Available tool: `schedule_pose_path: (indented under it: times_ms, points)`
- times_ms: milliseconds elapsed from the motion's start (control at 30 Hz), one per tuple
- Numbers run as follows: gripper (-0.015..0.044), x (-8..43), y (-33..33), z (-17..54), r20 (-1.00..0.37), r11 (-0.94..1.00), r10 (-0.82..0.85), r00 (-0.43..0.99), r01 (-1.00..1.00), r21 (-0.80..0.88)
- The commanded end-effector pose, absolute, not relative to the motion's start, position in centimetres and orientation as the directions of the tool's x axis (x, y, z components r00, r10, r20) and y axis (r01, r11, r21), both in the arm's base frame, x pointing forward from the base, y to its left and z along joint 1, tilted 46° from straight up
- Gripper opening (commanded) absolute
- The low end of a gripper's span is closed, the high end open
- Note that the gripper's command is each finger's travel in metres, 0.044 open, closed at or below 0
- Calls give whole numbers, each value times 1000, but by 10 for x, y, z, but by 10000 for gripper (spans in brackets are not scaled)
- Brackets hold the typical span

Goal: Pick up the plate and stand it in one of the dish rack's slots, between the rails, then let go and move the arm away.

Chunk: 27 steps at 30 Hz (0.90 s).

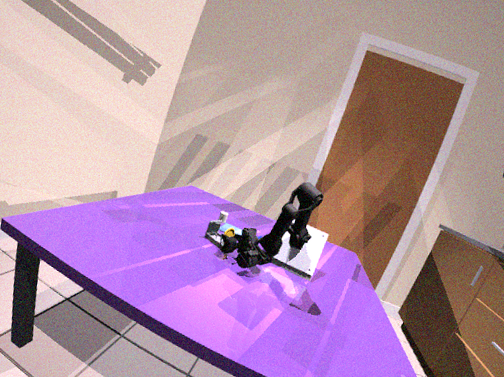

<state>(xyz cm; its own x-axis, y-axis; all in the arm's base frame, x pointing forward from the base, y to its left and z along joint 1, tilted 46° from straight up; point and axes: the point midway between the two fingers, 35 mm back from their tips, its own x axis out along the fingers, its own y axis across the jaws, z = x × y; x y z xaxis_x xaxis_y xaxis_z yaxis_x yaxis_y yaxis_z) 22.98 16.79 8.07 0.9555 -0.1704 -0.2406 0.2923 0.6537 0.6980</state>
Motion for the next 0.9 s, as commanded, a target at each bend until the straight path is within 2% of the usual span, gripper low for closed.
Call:
schedule_pose_path:
  times_ms: [0,433,867]
  points:
    - [0,230,176,72,-238,650,-173,956,292,701]
    - [0,230,172,75,-245,658,-168,955,293,694]
    - [341,230,172,76,-244,653,-167,955,293,698]
